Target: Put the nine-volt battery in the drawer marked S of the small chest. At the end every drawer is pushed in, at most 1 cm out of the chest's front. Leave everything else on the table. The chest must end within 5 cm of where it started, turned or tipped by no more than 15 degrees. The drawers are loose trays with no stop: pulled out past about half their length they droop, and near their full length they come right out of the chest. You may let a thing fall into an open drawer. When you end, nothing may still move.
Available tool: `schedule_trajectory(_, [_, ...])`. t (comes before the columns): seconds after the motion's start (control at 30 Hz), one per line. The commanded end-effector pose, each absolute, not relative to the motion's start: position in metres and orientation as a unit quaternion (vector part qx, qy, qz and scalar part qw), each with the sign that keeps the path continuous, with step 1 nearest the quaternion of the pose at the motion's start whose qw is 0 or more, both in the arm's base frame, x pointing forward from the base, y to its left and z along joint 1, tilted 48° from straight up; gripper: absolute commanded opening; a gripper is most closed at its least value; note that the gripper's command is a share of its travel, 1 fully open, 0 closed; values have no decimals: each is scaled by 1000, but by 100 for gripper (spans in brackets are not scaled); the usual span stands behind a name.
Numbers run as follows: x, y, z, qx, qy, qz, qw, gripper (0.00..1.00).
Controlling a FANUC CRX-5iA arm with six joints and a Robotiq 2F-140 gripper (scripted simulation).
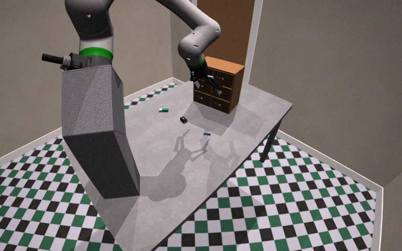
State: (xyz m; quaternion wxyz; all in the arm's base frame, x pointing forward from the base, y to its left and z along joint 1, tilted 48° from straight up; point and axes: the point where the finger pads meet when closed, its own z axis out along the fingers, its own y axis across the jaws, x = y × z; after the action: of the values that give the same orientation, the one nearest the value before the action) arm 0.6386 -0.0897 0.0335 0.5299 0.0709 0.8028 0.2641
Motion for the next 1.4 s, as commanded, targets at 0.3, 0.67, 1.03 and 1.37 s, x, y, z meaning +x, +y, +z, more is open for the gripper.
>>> schedule_trajectory(0.3, [604,-92,37,20,881,287,376,100])
schedule_trajectory(0.67, [587,-97,39,-1,907,287,309,100])
schedule_trajectory(1.03, [581,-98,40,-9,914,287,286,100])
schedule_trajectory(1.37, [581,-98,40,-9,914,287,285,100])
